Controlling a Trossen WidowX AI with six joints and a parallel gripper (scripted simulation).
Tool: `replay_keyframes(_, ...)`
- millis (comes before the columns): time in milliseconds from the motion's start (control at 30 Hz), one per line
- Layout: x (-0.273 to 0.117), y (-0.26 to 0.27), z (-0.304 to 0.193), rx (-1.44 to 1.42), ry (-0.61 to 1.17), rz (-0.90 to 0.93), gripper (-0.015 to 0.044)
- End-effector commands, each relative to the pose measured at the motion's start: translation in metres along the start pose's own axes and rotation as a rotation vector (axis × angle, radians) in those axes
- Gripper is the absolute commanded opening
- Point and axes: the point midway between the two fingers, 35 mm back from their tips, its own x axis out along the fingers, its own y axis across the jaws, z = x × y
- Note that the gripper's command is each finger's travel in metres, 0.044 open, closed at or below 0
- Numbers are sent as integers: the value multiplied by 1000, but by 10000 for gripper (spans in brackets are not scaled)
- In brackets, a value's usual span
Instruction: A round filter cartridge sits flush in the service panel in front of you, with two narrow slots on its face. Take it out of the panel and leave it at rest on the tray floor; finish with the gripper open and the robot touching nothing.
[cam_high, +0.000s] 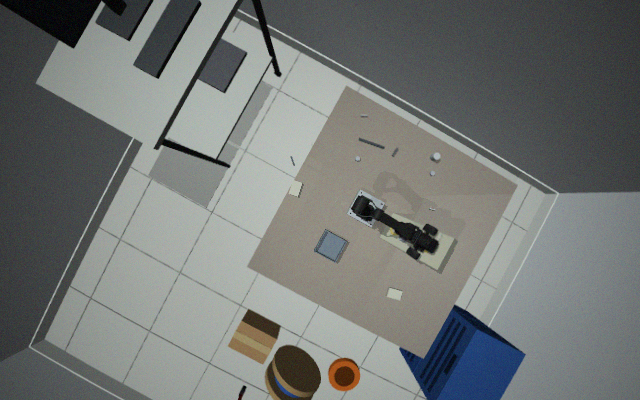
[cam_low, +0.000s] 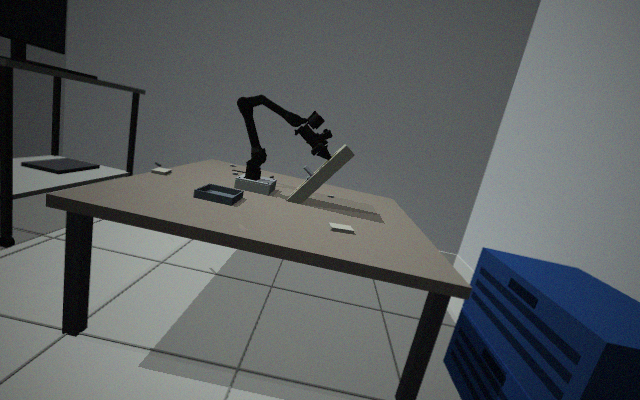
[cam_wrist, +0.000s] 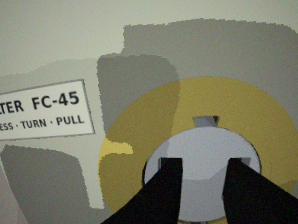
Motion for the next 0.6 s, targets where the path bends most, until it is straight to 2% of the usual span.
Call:
replay_keyframes(0,0,0,0,-1,-1,2,55)
replay_keyframes(100,0,0,0,-1,-1,2,35)
replay_keyframes(167,0,0,0,-1,-1,2,0)
replay_keyframes(567,3,0,1,-302,-3,-1,0)
